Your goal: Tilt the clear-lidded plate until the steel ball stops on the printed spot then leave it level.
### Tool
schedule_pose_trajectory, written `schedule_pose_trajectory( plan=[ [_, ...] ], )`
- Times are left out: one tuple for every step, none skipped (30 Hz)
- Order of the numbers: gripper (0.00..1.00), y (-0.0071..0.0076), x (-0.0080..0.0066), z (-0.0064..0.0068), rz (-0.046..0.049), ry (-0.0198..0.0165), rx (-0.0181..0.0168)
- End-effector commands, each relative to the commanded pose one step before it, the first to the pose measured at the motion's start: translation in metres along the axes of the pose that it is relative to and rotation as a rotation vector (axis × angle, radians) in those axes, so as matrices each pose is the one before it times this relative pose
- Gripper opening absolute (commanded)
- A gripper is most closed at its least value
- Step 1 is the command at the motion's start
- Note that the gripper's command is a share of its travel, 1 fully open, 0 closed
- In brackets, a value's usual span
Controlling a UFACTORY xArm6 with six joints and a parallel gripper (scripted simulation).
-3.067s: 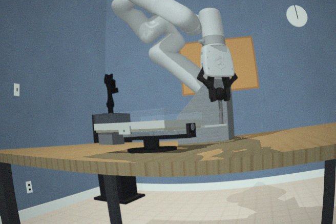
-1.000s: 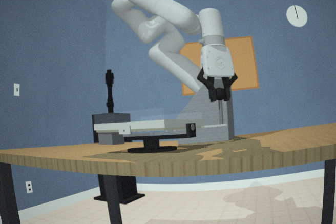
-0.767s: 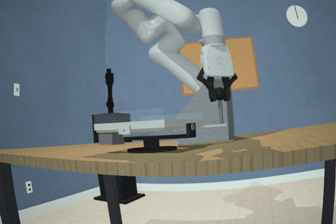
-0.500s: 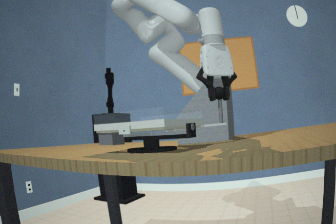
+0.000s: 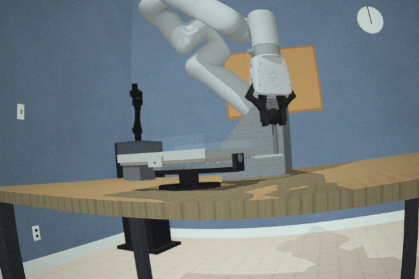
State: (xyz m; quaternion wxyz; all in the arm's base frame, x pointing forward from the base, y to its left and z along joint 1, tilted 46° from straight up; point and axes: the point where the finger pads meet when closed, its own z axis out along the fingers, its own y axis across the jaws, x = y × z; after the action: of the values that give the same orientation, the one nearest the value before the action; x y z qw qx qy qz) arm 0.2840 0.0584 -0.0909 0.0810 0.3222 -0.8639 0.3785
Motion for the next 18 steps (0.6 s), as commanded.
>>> schedule_pose_trajectory(
  plan=[
    [0.0,0.00058,0.00006,0.0007,0.00017,0.00041,-0.00089],
    [0.0,0.0,0.0,0.0,0.0,0.0,0.0],
    [0.0,0.0,0.0,0.0,0.0,0.0,0.0],
    [0.0,0.0,0.0,0.0,0.0,0.0,0.0],
    [0.0,0.0,0.0,0.0,0.0,0.0,0.0],
    [0.0,0.0,0.0,0.0,0.0,0.0,0.0],
    [0.0,0.0,0.0,0.0,0.0,0.0,0.0],
    [0.0,-0.00016,-0.00004,-0.00038,0.0,0.0,0.0],
    [0.0,-0.00016,-0.00004,-0.00038,0.0,0.0,0.0],
    [0.0,-0.00016,-0.00004,-0.00038,0.0,0.0,0.0],
    [0.0,-0.00016,-0.00004,-0.00038,0.0,0.0,0.0],
    [0.0,-0.00007,0.00003,-0.00016,0.0,0.0,0.0],
    [0.0,-0.00007,0.00003,-0.00016,0.0,0.0,0.0],
    [0.0,-0.00007,0.00003,-0.00016,0.0,0.0,0.0],
    [0.0,-0.00007,0.00003,-0.00016,0.0,0.0,0.0],
    [0.0,-0.00007,0.00003,-0.00016,0.0,0.0,0.0],
    [0.0,-0.00007,0.00003,-0.00016,0.0,0.0,0.0],
    [0.0,0.0,0.0,0.0,0.0,0.0,0.0]
  ],
)
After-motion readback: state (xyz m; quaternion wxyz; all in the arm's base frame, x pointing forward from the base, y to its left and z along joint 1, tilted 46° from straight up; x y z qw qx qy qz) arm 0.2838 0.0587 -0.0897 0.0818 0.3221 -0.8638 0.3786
